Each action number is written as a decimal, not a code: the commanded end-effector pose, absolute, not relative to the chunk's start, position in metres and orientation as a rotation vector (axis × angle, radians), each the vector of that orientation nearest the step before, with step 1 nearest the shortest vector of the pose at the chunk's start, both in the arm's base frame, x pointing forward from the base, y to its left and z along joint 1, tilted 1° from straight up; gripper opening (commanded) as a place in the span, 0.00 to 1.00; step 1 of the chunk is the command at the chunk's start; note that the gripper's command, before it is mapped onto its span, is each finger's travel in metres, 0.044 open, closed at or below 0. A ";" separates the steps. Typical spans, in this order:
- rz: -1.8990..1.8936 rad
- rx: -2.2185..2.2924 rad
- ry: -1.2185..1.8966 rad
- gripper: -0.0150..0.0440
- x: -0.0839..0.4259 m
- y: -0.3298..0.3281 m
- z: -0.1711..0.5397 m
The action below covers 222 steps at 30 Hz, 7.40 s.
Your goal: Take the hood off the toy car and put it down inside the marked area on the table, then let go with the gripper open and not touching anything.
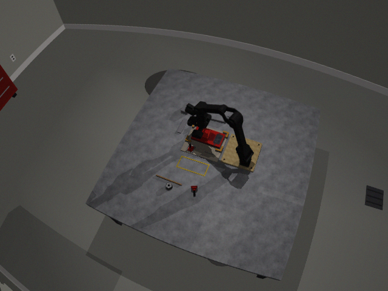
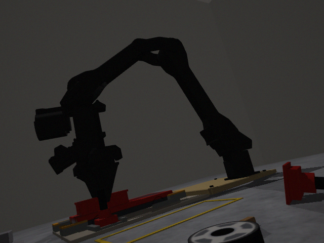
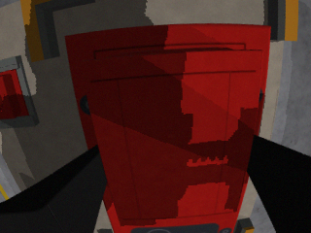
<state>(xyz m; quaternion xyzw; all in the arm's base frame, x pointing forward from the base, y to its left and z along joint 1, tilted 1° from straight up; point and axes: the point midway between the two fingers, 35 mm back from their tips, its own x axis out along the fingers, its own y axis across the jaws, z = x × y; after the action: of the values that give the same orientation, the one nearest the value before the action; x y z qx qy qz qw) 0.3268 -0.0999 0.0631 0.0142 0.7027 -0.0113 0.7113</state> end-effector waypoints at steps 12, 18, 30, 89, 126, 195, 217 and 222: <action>-0.025 0.031 1.558 0.25 0.327 -0.100 0.073; -0.025 0.031 1.558 0.25 0.327 -0.100 0.077; -0.025 0.031 1.558 0.25 0.327 -0.100 0.085; 0.013 0.004 1.556 0.25 0.328 0.058 0.134; -0.010 0.047 1.560 0.25 0.307 0.129 0.120; -0.010 0.047 1.560 0.25 0.306 0.129 0.060; -0.010 0.047 1.560 0.25 0.306 0.129 0.049; -0.010 0.047 1.560 0.25 0.306 0.129 0.046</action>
<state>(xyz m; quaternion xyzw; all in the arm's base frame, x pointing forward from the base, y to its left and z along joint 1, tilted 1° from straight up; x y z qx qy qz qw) 0.3061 0.1286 0.0480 0.0185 0.7035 -0.0042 0.7104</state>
